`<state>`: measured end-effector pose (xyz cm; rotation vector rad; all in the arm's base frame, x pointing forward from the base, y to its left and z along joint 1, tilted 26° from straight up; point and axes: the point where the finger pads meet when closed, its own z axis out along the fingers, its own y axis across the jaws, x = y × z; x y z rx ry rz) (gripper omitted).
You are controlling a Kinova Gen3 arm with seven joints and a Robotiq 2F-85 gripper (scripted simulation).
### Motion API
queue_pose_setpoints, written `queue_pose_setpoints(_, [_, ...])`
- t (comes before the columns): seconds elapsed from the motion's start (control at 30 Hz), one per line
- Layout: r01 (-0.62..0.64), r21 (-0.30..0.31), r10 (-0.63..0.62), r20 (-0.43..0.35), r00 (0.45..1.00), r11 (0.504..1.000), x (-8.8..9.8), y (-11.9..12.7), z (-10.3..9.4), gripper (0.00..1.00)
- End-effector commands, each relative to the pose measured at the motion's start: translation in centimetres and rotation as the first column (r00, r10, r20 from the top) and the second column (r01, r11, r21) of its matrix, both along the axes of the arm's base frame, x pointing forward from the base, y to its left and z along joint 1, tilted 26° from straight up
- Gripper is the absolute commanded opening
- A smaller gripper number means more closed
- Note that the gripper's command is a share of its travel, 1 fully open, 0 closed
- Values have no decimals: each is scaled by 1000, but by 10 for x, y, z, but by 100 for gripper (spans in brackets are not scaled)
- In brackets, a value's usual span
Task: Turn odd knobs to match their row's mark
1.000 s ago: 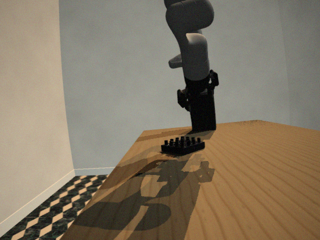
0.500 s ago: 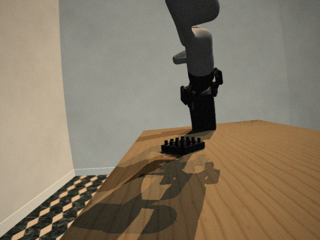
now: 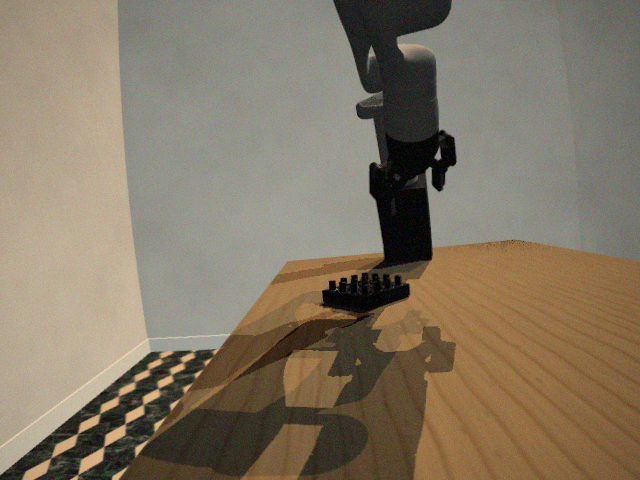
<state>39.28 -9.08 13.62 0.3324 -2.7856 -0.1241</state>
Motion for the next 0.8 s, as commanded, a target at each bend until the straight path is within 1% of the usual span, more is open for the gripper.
queue_pose_setpoints(0.0, [4, 0, -4, 8, 1000, 1000, 2, 4, 2, 100])
queue_pose_setpoints(0.03, [22, -16, -22, 37, 999, 1000, 8, 11, 7, 100])
queue_pose_setpoints(0.3, [22, -16, -22, 37, 999, 1000, 8, 11, 7, 100])
queue_pose_setpoints(0.33, [42, -30, -40, 67, 997, 999, 14, 19, 12, 100])
queue_pose_setpoints(0.57, [42, -30, -40, 67, 997, 999, 14, 19, 12, 100])
queue_pose_setpoints(0.6, [63, -41, -58, 98, 994, 997, 19, 26, 17, 100])
queue_pose_setpoints(0.77, [63, -41, -58, 98, 994, 997, 19, 26, 17, 100])
